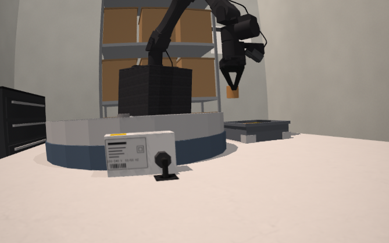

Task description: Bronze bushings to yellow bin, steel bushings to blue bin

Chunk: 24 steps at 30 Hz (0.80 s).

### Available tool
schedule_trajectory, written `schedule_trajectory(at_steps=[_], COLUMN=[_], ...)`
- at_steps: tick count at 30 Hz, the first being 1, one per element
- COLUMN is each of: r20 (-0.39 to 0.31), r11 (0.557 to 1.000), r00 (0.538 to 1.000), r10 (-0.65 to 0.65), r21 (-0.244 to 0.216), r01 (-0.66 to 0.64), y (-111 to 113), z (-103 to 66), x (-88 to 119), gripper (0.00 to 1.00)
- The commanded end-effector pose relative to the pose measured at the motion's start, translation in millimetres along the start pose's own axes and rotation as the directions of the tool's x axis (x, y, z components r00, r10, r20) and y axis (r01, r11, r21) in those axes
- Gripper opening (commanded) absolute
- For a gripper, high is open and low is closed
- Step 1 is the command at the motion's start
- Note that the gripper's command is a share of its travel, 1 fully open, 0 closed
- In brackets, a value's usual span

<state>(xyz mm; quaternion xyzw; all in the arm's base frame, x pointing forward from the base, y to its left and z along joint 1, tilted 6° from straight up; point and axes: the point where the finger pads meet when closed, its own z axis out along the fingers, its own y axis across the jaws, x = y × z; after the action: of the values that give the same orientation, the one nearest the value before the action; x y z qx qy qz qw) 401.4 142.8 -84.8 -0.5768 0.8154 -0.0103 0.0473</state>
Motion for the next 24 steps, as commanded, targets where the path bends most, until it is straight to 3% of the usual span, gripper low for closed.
schedule_trajectory(at_steps=[1,4,7,24], r20=[0.010,0.006,0.027,0.020], r11=[1.000,1.000,0.999,1.000], r00=[1.000,1.000,1.000,1.000], r10=[-0.010,-0.010,-0.010,-0.010], r21=[0.011,0.006,0.032,0.024], r01=[0.010,0.010,0.009,0.010], y=[2.5,5.2,-4.0,-2.1], z=[-5.7,-7.6,-12.3,-11.4], x=[-4.4,-2.9,-10.6,-9.0], gripper=[0.00,0.00,0.00,0.00])
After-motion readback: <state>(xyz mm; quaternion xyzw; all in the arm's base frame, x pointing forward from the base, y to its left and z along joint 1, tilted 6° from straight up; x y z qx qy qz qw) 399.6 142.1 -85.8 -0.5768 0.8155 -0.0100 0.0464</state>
